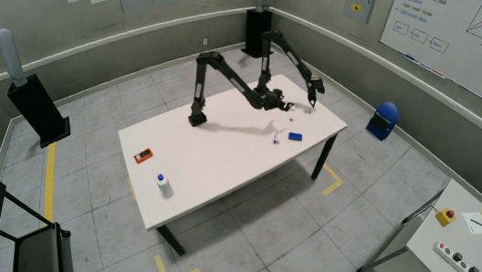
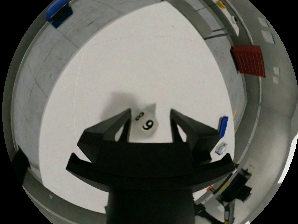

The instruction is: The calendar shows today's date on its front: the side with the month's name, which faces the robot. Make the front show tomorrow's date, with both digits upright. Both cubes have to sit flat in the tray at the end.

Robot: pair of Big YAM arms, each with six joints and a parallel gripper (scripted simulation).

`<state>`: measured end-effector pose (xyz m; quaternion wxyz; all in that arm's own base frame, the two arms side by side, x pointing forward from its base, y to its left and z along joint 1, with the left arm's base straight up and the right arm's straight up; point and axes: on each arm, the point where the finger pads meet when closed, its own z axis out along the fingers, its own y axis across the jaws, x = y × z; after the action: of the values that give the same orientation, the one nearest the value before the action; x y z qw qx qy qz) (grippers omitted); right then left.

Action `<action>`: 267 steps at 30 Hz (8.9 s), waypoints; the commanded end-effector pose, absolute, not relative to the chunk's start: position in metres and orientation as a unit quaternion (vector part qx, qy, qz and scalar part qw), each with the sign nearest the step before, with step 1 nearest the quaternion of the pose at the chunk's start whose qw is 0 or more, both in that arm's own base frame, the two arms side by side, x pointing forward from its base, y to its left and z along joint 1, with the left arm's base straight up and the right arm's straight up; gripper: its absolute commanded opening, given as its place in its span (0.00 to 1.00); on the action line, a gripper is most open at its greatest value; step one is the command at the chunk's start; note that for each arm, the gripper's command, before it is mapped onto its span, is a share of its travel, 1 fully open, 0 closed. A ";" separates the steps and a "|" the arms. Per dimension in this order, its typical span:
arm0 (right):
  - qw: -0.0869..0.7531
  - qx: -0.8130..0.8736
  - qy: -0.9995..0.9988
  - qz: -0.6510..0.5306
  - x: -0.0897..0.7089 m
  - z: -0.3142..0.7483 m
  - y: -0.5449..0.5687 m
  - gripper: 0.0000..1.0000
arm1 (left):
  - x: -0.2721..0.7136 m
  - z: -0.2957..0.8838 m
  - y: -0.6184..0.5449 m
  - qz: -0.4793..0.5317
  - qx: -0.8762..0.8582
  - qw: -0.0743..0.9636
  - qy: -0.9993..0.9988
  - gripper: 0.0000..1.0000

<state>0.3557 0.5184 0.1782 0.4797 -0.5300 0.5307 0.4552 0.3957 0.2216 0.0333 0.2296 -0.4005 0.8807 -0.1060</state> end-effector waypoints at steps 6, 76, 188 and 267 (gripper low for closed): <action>0.509 -0.532 0.496 0.460 0.365 0.216 0.535 1.00 | 0.396 0.045 0.235 -0.075 -0.202 0.363 0.906 0.54; 0.474 -0.565 0.487 0.467 0.350 0.200 0.533 1.00 | 0.397 0.033 0.205 -0.013 0.039 0.471 0.881 0.25; 0.491 -0.435 0.688 0.310 0.269 0.306 0.568 1.00 | 0.376 0.000 0.205 0.137 0.462 -0.283 0.829 0.25; 0.545 -0.394 0.660 0.335 0.231 0.282 0.456 1.00 | 0.409 0.057 0.130 0.153 0.273 -0.158 0.937 0.54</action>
<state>0.2177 0.4591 0.2638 0.5282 -0.4201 0.6591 0.3319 0.3975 0.1531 0.0457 -0.2265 0.3851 0.8860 0.1242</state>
